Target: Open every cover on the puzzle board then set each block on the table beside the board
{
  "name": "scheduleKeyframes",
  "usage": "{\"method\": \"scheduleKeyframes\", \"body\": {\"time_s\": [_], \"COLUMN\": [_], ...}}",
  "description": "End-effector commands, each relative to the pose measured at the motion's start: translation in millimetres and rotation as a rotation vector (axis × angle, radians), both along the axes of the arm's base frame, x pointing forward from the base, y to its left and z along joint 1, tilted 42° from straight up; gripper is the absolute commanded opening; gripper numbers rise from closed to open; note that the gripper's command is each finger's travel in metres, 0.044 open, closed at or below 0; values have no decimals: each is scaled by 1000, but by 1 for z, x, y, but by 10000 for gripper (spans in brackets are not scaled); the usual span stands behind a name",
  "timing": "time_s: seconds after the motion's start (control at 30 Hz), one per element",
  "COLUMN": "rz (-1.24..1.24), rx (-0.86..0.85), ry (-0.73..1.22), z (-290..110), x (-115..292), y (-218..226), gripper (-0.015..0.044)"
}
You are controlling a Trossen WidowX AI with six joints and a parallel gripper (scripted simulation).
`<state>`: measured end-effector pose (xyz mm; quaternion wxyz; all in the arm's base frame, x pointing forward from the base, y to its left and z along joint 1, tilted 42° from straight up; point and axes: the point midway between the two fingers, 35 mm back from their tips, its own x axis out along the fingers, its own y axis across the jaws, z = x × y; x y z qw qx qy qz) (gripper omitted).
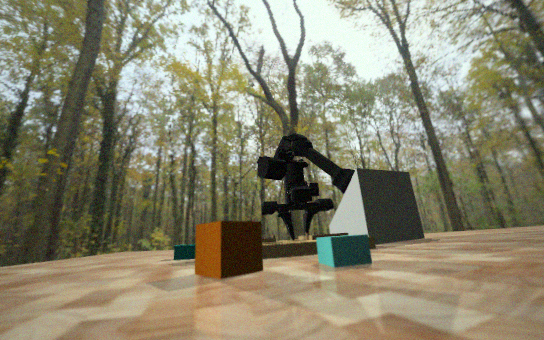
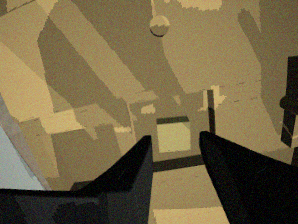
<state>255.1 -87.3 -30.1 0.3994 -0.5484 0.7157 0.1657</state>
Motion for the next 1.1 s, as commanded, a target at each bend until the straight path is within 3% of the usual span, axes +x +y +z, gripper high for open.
{"method": "scheduleKeyframes", "body": {"time_s": [0.0,0.23,0.57,1.07], "rz": [5,5,-1,1], "rx": [-4,-4,0,0], "ry": [2,2,0,0], "z": [-2,-6,-5,5], "x": [0,-1,-1,2], "y": [-2,-6,-5,4], "gripper": [144,144,80,80]}}
